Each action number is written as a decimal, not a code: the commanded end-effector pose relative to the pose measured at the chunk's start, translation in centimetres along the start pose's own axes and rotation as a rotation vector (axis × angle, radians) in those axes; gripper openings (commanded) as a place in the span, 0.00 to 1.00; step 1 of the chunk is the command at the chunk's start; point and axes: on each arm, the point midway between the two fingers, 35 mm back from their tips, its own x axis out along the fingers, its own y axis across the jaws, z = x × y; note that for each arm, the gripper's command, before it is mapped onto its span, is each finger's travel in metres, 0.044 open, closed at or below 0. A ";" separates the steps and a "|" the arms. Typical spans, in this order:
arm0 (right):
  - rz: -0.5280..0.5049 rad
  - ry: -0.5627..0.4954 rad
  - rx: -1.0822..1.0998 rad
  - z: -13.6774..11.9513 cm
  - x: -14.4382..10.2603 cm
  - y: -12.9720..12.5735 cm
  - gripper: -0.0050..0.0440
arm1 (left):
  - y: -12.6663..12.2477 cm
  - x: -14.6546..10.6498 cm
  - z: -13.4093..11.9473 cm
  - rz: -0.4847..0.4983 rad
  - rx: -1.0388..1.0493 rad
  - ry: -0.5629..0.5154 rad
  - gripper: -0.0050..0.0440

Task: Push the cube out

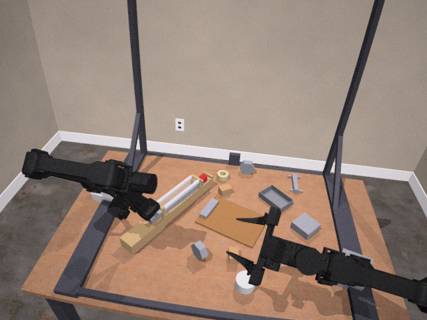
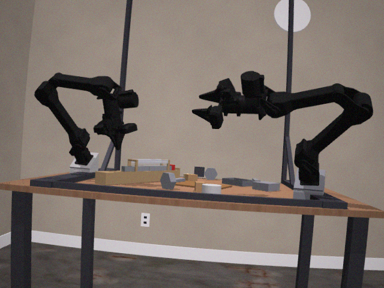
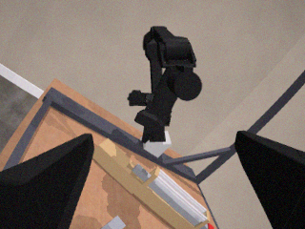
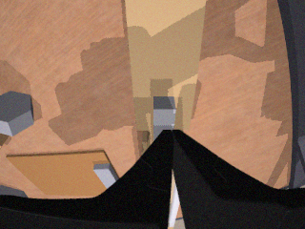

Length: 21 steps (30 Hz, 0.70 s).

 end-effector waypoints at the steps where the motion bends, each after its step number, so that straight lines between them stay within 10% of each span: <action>1: 0.011 0.001 0.008 0.1 -0.2 0.1 0.10 | -0.1 -0.1 0.5 -0.003 -0.004 -0.011 0.92; 9: 0.011 0.001 0.008 0.1 -0.2 0.1 0.10 | -0.1 -0.1 0.5 -0.003 -0.004 -0.011 0.92; 10: 0.011 0.001 0.008 0.1 -0.2 0.1 0.45 | -0.1 -0.1 0.5 -0.003 -0.004 -0.011 0.92; 21: 0.011 0.001 0.008 0.1 -0.2 0.1 0.45 | -0.1 -0.1 0.5 -0.003 -0.004 -0.011 0.92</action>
